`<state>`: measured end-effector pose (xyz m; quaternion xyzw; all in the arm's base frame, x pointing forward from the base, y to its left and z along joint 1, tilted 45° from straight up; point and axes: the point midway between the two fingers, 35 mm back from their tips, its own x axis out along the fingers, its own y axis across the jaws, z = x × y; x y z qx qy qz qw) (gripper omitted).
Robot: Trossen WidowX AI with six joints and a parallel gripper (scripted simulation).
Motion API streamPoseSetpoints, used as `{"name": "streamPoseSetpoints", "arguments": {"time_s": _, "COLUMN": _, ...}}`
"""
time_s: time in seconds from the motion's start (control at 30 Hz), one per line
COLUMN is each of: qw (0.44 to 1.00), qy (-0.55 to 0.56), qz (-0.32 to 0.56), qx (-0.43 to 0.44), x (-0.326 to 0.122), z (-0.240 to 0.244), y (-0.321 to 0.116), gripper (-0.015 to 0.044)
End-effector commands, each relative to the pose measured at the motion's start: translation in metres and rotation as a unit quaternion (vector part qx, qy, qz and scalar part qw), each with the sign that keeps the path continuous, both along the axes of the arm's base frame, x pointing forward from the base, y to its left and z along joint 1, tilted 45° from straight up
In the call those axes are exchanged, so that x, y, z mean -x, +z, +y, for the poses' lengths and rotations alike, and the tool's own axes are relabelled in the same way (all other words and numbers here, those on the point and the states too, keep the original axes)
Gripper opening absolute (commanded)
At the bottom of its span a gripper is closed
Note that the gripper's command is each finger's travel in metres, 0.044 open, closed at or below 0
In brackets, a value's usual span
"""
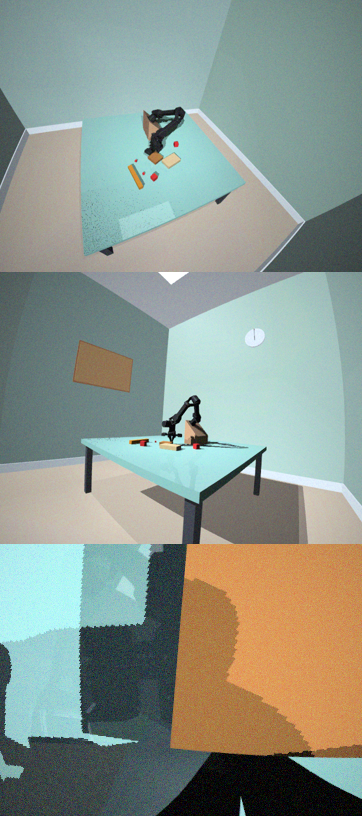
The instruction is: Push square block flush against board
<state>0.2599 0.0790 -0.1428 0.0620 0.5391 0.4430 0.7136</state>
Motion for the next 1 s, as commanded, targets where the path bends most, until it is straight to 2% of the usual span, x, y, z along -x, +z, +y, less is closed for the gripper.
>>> {"name": "streamPoseSetpoints", "arguments": {"time_s": 0.0, "qw": 1.0, "qy": -0.001, "qz": -0.003, "qx": -0.003, "x": -0.008, "z": 0.002, "y": 0.003, "gripper": 0.0}}
{"name": "streamPoseSetpoints", "arguments": {"time_s": 0.27, "qw": 1.0, "qy": -0.001, "qz": -0.003, "qx": -0.003, "x": -0.01, "z": 0.002, "y": 0.004, "gripper": 0.0}}
{"name": "streamPoseSetpoints", "arguments": {"time_s": 0.97, "qw": 1.0, "qy": -0.001, "qz": -0.003, "qx": -0.003, "x": 0.018, "z": -0.011, "y": -0.011, "gripper": 0.0}}
